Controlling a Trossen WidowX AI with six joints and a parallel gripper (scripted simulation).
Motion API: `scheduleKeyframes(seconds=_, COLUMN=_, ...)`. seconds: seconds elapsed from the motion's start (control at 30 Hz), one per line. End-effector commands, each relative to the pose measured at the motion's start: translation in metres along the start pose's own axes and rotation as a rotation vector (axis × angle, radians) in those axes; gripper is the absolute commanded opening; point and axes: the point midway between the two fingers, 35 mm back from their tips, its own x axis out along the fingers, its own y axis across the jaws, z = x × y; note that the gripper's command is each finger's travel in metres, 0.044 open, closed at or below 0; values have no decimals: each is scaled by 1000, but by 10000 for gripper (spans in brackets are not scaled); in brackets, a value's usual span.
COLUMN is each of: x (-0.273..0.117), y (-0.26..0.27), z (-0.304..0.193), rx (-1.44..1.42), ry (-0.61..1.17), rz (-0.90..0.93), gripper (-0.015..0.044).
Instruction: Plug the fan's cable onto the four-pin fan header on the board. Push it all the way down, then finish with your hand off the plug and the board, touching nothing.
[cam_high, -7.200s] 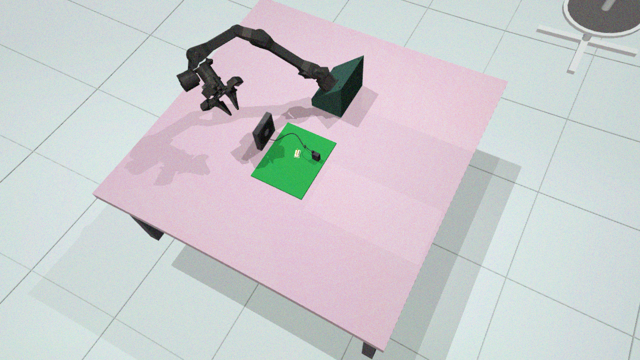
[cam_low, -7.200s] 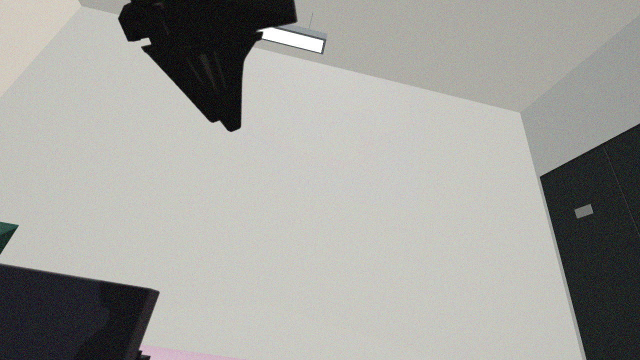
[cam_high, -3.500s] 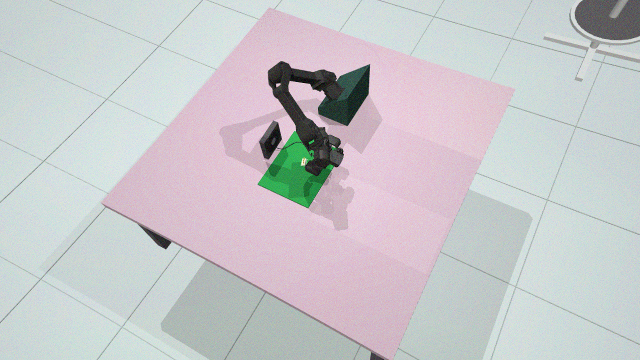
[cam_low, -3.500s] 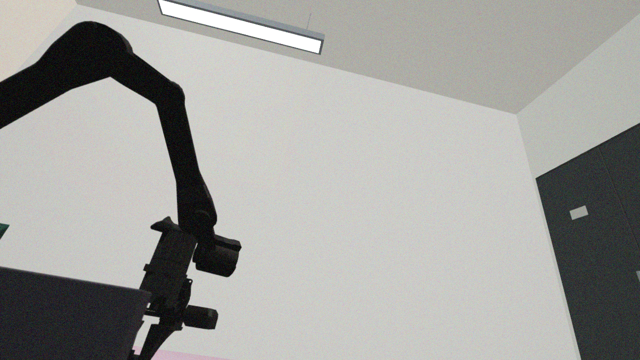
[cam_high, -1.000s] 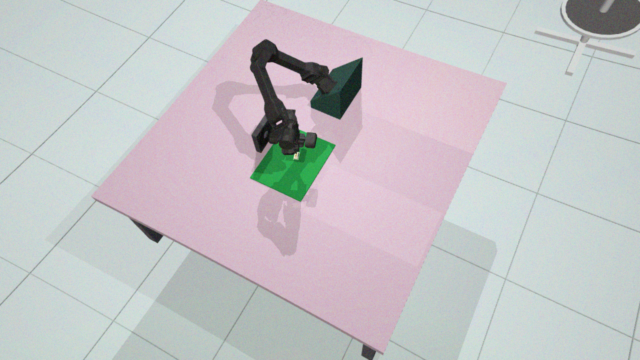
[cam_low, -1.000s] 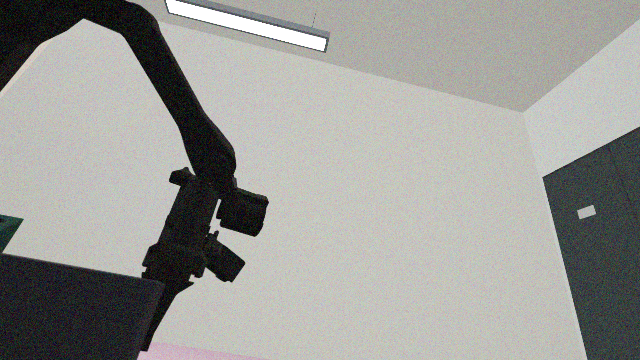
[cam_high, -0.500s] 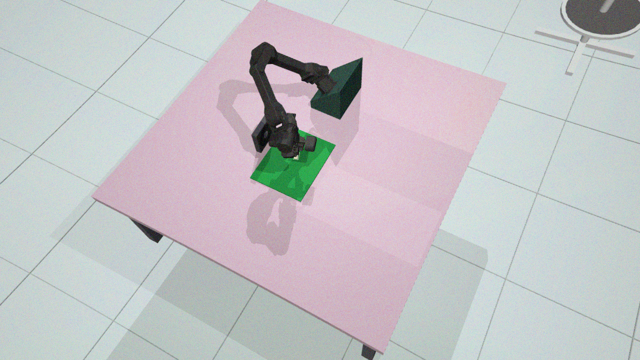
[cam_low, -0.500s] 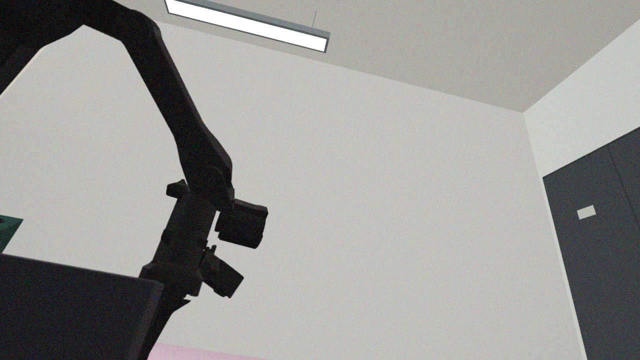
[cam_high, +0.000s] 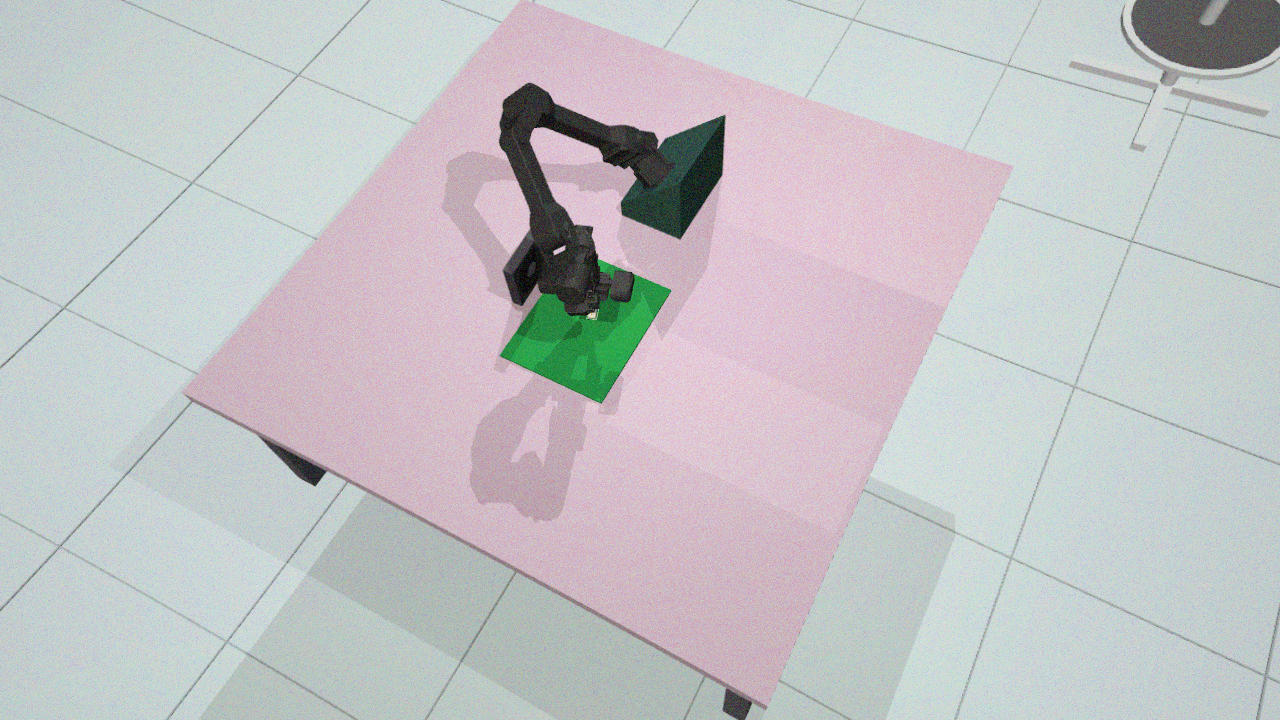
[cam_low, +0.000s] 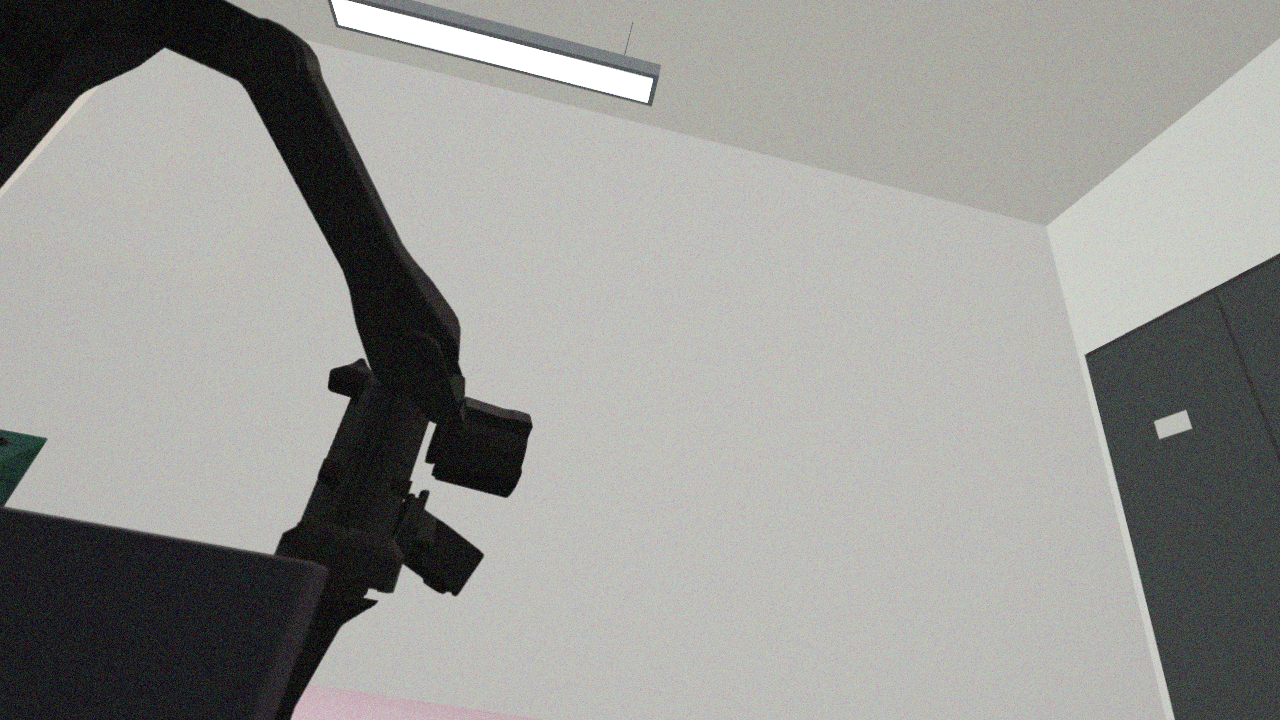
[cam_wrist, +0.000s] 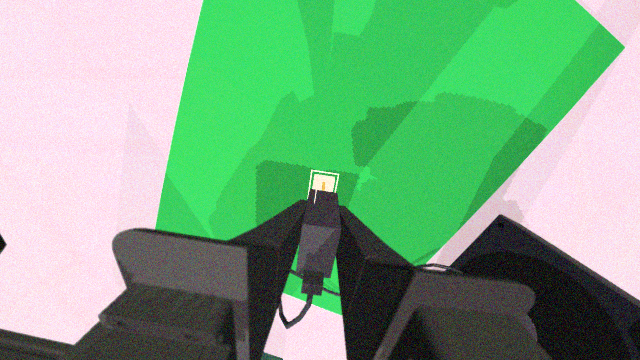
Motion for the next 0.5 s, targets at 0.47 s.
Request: scheduleKeyframes(seconds=0.47, x=1, y=-1, z=2, rx=4, ry=2, rz=-4, gripper=0)
